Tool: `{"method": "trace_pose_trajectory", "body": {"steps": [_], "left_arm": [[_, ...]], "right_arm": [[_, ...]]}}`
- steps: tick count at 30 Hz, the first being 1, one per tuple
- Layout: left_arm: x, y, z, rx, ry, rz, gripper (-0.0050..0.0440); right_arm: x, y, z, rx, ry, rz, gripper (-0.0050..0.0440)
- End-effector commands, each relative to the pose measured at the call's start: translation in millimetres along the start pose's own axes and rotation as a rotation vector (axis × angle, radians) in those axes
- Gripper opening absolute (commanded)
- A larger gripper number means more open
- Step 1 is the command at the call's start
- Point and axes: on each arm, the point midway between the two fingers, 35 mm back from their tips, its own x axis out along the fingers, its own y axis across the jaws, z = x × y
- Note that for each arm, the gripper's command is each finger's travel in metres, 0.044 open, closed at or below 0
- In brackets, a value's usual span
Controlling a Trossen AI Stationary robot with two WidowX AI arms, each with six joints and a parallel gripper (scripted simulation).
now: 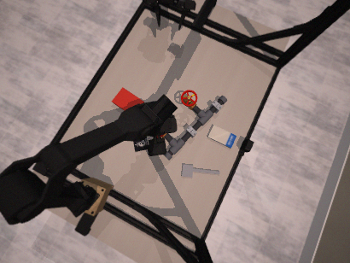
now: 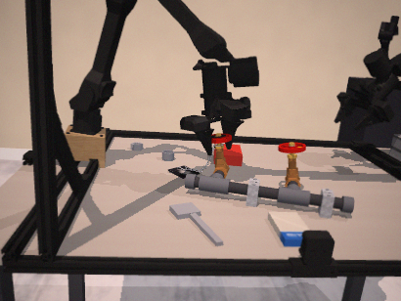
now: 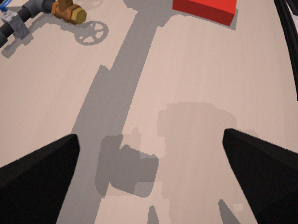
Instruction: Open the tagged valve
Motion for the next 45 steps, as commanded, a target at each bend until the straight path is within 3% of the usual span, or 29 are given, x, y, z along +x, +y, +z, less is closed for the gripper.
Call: {"method": "trace_pose_trajectory", "body": {"steps": [1, 2, 12, 20, 34, 36, 45], "left_arm": [[-1.1, 0.1, 0.4, -0.002, -0.002, -0.001, 0.0232], [-1.1, 0.1, 0.4, -0.002, -0.002, -0.001, 0.0232], [-1.1, 0.1, 0.4, -0.002, -0.002, -0.001, 0.0], [0.0, 0.0, 0.0, -0.016, 0.0, 0.0, 0.0], [0.0, -0.3, 0.1, -0.939, 0.0, -0.003, 0.0], [0.0, -0.3, 0.1, -0.939, 0.0, -0.003, 0.0], [0.0, -0.3, 0.3, -1.558, 0.0, -0.005, 0.0]], "right_arm": [[0.0, 0.0, 0.0, 0.0, 0.0, 0.0, 0.04], [0.0, 0.0, 0.0, 0.0, 0.0, 0.0, 0.04], [0.0, 0.0, 0.0, 0.0, 0.0, 0.0, 0.04], [0.0, 0.0, 0.0, 0.0, 0.0, 0.0, 0.04], [0.0, 0.0, 0.0, 0.0, 0.0, 0.0, 0.04], [0.0, 0.0, 0.0, 0.0, 0.0, 0.0, 0.04], [0.0, 0.0, 0.0, 0.0, 0.0, 0.0, 0.04]]}}
